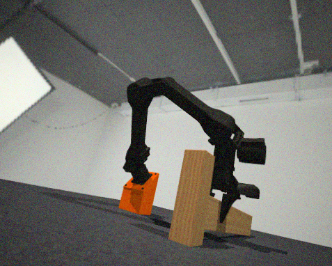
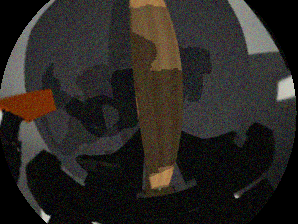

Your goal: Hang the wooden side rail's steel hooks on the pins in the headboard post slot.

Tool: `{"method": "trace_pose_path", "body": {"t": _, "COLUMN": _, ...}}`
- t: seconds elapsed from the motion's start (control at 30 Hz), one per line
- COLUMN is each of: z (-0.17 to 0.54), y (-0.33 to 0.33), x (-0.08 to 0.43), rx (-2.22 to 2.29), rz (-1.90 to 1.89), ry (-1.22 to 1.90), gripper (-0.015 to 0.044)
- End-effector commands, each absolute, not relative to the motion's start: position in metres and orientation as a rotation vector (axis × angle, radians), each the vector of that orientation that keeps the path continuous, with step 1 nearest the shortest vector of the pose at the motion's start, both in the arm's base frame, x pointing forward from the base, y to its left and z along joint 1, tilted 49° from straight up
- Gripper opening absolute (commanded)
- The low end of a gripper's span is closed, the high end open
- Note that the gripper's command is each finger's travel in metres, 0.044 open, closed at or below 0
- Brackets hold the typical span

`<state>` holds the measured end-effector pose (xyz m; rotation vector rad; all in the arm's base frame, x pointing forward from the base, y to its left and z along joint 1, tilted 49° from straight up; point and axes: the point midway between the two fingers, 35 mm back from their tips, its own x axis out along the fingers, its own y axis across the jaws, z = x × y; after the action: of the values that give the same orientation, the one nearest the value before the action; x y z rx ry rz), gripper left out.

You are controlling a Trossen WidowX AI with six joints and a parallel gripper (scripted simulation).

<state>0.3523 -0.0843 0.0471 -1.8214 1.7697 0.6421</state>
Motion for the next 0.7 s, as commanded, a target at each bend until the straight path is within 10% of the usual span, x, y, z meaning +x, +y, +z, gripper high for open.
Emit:
{"method": "trace_pose_path", "body": {"t": 0.0, "z": 0.0496, "y": -0.0827, "x": 0.3532, "rx": -1.832, "rz": 0.64, "ry": 1.763, "gripper": 0.0}}
{"method": "trace_pose_path", "body": {"t": 0.67, "z": 0.051, "y": -0.0843, "x": 0.3536, "rx": -1.832, "rz": 0.64, "ry": 1.763, "gripper": 0.0}}
